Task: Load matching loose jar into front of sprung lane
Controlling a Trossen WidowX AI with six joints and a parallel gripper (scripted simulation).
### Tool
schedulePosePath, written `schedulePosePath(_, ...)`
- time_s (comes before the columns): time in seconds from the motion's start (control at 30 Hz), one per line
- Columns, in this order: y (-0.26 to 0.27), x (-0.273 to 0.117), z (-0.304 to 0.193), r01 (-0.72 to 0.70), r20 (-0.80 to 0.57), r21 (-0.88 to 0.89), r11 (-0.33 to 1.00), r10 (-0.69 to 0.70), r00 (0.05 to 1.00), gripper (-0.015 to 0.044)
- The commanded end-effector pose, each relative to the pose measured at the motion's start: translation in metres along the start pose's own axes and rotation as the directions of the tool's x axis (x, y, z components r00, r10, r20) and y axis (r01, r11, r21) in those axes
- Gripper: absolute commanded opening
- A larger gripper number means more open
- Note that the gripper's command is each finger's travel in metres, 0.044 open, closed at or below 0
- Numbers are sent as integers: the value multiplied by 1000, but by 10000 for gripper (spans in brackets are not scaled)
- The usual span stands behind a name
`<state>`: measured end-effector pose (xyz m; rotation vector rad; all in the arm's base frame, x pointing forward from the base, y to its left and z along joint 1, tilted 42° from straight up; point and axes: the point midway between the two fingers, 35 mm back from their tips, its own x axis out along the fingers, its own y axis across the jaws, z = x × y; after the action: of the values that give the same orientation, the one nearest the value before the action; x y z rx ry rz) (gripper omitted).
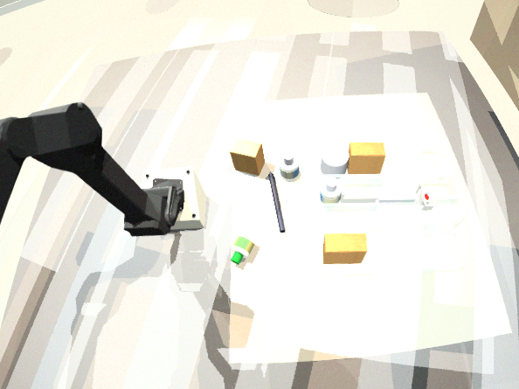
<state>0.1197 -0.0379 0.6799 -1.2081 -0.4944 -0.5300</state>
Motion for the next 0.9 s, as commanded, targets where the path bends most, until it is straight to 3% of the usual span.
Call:
schedulePosePath(0.0, 0, 0, -2, 1, -1, 11, 1000, -1, 1000, 426)
schedulePosePath(0.3, 19, 24, -93, 42, -87, 524, 850, 5, 996, 440)
schedulePosePath(0.43, 33, 29, -94, 15, -53, 548, 837, 16, 998, 440)
schedulePosePath(0.63, 82, 50, -146, 44, -140, 776, 629, 104, 985, 440)
schedulePosePath(0.87, 180, 71, -193, 131, -233, 939, 317, 308, 923, 440)
